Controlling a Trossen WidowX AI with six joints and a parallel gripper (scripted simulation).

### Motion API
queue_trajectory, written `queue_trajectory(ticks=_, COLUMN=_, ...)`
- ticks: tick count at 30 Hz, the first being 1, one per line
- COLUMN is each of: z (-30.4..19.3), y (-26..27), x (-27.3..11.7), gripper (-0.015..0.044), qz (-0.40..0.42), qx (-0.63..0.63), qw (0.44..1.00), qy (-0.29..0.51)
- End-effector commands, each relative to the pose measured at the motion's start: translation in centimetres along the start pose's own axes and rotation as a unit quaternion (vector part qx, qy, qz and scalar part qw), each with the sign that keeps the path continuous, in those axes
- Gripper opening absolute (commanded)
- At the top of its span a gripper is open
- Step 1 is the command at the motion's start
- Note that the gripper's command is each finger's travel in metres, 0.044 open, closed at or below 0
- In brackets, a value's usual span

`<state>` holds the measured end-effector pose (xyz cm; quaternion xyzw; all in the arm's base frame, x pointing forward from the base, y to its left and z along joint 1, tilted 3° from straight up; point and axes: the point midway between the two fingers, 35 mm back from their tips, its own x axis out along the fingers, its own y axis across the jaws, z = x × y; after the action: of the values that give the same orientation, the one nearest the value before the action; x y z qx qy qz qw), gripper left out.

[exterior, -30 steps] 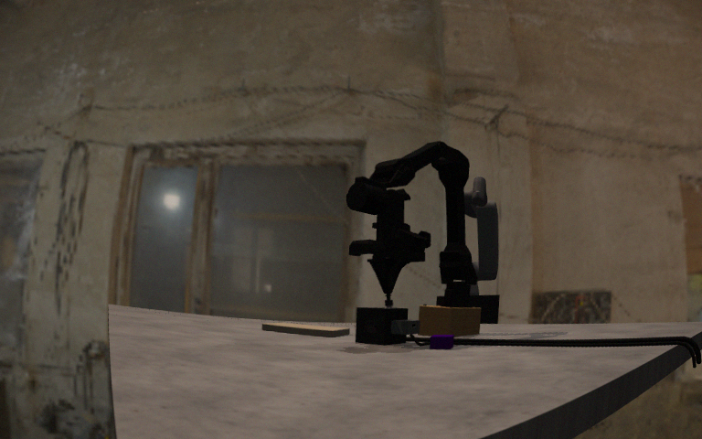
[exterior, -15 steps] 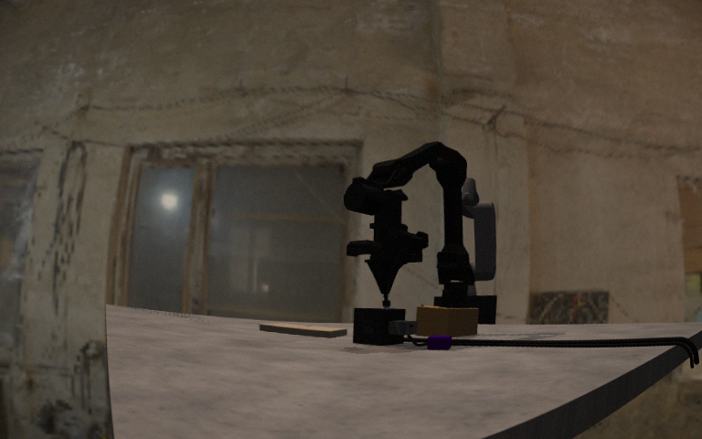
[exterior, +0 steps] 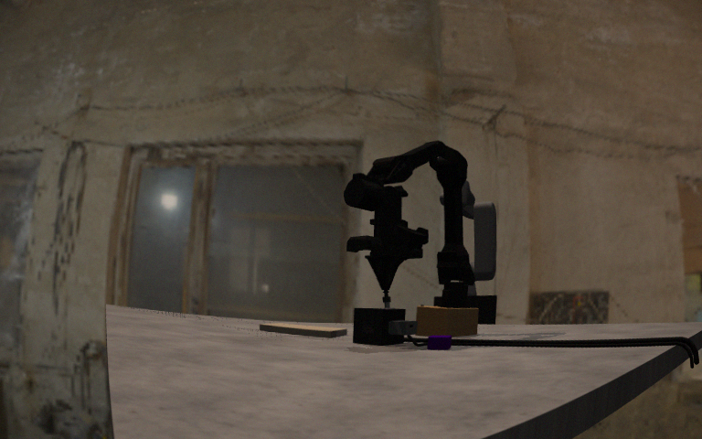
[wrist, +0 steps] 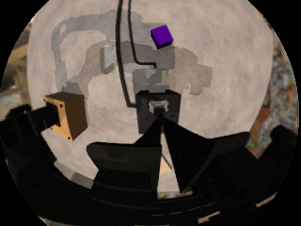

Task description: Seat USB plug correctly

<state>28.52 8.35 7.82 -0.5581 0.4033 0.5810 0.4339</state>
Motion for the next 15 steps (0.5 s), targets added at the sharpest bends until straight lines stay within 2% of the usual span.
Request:
queue_trajectory(ticks=1, z=-0.01, y=0.0, x=-0.31, gripper=0.0, qz=0.0, qx=-0.001, qw=1.0, qy=0.0)
queue_trajectory(ticks=15, z=-0.01, y=0.0, x=-1.25, gripper=0.0, qz=0.0, qx=-0.001, qw=1.0, qy=0.0)
